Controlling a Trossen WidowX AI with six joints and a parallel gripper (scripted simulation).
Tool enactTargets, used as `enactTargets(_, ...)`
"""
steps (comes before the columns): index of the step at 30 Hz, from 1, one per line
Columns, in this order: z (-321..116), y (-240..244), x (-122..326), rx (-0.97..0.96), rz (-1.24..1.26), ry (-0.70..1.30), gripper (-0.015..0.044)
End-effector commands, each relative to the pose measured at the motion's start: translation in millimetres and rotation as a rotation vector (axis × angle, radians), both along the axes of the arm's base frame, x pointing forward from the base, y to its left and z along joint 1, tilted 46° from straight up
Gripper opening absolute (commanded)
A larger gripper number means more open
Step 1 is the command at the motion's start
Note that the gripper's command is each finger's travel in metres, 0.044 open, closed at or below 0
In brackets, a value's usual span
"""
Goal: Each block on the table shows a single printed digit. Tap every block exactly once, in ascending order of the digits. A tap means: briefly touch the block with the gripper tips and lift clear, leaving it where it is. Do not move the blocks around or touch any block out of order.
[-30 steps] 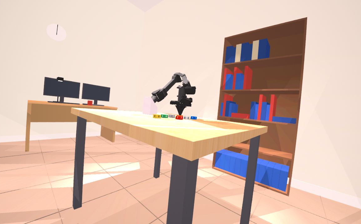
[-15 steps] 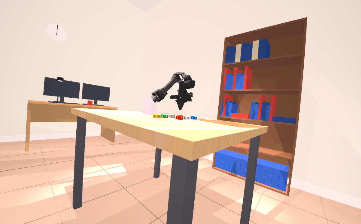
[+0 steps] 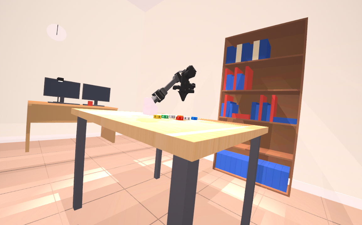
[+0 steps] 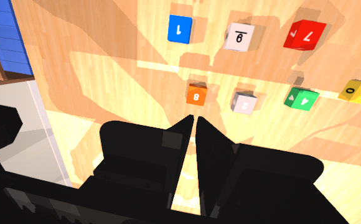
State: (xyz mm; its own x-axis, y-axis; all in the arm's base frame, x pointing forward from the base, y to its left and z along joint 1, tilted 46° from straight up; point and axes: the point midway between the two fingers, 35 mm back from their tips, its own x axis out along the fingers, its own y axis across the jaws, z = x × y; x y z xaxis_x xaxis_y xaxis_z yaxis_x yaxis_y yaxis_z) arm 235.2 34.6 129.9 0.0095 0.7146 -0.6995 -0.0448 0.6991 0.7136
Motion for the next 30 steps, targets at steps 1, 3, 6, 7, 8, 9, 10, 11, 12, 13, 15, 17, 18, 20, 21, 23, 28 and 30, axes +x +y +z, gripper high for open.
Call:
enactTargets(1,-10,-16,37,-0.003,0.004,-0.001,0.002)
enactTargets(3,-20,-24,59,-0.004,0.004,-0.002,0.002)
enactTargets(6,-34,-34,84,-0.004,0.004,-0.004,0.002)
enactTargets(7,-35,-35,86,-0.004,0.004,-0.004,0.002)
enactTargets(8,-35,-35,86,-0.004,0.004,-0.004,0.002)
enactTargets(9,-35,-35,86,-0.004,0.004,-0.004,0.002)
enactTargets(10,-35,-35,86,-0.004,0.004,-0.004,0.002)
enactTargets(11,-35,-35,86,-0.004,0.004,-0.004,0.002)
enactTargets(12,-35,-35,86,-0.004,0.004,-0.004,0.002)
enactTargets(13,-37,-33,87,-0.005,0.004,-0.004,0.002)
enactTargets(15,-53,-18,89,-0.006,0.003,-0.004,0.002)
enactTargets(17,-76,6,89,-0.005,0.003,-0.005,0.002)
enactTargets(18,-85,15,88,-0.003,0.004,-0.005,0.002)
enactTargets(20,-92,23,87,-0.001,0.004,-0.005,0.002)
enactTargets(21,-92,23,87,-0.001,0.004,-0.005,0.002)
enactTargets(23,-92,23,87,-0.001,0.004,-0.005,0.002)
enactTargets(28,-94,26,87,-0.001,0.004,-0.005,0.002)
enactTargets(30,-97,28,87,-0.001,0.004,-0.005,0.002)
